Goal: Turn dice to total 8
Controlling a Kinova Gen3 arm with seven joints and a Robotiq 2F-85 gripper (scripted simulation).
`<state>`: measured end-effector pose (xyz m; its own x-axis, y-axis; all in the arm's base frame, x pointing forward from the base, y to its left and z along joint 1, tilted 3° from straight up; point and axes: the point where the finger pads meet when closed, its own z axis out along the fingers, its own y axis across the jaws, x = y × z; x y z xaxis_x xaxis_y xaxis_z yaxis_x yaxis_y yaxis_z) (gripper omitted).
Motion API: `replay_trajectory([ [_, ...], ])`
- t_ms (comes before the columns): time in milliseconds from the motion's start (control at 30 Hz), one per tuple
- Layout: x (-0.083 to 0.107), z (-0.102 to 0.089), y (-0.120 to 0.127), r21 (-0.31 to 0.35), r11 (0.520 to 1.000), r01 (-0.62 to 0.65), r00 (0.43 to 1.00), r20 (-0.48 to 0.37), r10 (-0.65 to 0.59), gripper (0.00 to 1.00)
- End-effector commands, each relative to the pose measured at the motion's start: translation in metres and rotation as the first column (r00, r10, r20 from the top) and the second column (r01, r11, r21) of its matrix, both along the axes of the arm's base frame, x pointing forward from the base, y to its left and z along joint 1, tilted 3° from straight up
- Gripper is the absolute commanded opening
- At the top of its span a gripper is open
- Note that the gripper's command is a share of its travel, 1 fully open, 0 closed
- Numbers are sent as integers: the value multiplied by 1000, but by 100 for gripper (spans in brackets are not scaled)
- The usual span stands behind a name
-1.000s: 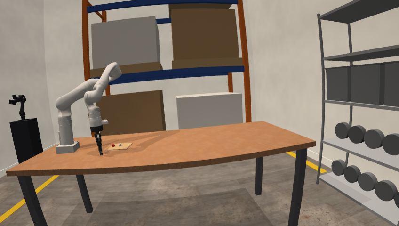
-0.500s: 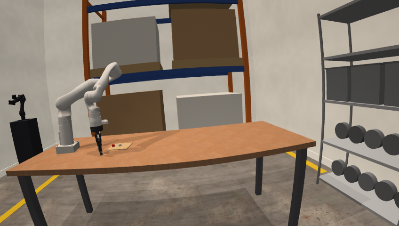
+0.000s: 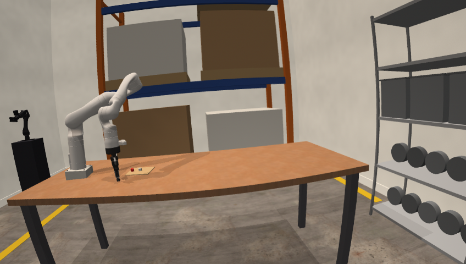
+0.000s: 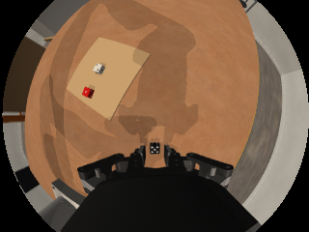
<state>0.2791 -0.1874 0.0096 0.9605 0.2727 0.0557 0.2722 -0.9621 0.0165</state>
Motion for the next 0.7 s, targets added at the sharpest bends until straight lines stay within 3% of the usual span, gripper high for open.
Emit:
replay_trajectory([
  [0,0,0,0,0,1000,0,1000,1,0,31],
  [667,1,-18,0,0,1000,0,1000,1,0,31],
])
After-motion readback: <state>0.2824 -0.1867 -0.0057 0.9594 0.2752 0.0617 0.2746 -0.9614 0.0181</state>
